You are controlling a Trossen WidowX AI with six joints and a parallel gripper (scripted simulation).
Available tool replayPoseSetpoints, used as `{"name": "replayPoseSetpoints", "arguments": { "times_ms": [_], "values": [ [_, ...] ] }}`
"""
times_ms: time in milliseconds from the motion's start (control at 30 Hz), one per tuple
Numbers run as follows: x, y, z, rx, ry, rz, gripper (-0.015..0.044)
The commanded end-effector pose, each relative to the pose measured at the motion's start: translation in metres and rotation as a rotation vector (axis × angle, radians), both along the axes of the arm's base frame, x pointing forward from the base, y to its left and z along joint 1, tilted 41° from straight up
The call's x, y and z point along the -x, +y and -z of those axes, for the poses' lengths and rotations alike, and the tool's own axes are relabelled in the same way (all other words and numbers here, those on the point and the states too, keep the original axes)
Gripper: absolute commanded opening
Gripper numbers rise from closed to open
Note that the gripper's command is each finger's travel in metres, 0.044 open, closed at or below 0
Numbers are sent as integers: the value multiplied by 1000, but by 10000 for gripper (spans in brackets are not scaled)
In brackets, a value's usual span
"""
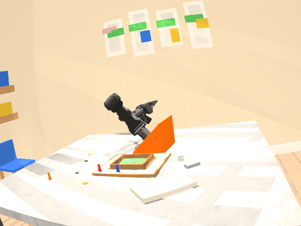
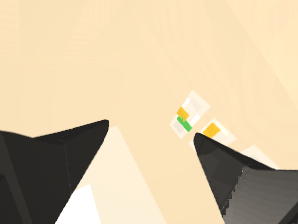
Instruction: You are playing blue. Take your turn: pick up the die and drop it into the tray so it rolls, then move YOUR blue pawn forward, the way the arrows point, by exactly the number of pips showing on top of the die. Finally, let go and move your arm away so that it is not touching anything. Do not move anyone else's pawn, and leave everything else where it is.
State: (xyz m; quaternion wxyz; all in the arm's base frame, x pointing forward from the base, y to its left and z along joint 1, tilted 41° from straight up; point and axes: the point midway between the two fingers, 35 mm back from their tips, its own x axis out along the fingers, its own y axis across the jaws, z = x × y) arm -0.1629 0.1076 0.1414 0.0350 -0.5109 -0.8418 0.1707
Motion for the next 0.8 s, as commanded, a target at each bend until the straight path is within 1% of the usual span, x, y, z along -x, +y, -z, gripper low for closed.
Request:
{"name": "replayPoseSetpoints", "arguments": {
  "times_ms": [0, 133, 467, 767],
  "values": [
    [0, 0, 0, 1, 1, -3, 374],
    [10, -12, -4, 25, 31, -69, 275],
    [47, -79, -25, 176, 155, -397, 275],
    [59, -152, -41, 380, 230, -681, 275]
  ]
}}
